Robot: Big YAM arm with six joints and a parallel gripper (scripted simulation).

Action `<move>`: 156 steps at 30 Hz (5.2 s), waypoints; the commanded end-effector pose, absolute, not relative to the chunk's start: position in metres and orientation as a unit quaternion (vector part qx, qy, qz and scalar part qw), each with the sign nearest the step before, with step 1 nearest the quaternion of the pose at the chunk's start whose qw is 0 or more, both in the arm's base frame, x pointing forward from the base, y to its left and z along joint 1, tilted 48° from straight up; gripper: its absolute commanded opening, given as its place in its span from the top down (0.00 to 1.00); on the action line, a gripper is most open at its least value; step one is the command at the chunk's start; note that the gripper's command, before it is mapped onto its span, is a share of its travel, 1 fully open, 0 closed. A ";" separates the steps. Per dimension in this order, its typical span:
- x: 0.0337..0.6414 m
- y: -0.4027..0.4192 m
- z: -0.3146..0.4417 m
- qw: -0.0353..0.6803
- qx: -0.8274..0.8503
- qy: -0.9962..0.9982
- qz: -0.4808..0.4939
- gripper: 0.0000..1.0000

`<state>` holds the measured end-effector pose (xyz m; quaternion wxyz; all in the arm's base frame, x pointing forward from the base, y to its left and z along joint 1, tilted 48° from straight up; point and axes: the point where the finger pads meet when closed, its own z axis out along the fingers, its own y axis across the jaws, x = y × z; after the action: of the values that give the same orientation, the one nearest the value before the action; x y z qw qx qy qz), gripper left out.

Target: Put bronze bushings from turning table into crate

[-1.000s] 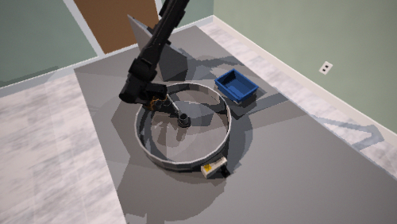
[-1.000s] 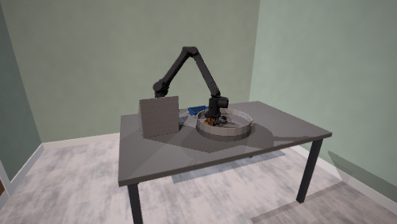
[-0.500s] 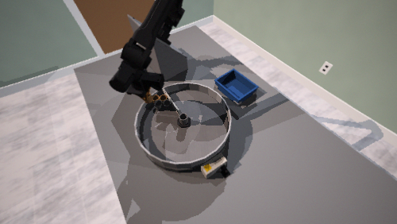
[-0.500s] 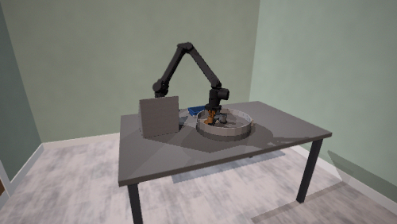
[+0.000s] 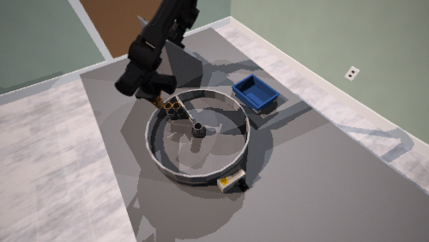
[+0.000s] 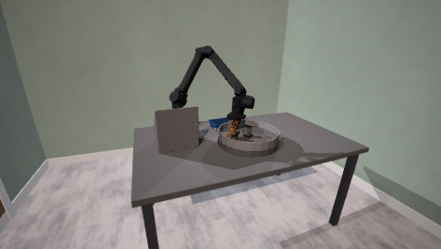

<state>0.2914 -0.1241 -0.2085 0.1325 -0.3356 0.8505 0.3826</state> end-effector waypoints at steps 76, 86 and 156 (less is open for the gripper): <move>0.383 0.051 -0.004 0.149 -0.344 0.849 0.372 1.00; 0.403 0.105 0.056 0.151 -0.345 0.847 0.375 1.00; 0.417 0.189 0.105 0.132 -0.336 0.851 0.381 1.00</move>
<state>0.4158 0.1809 0.1106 0.1333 -0.3387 0.8496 0.3816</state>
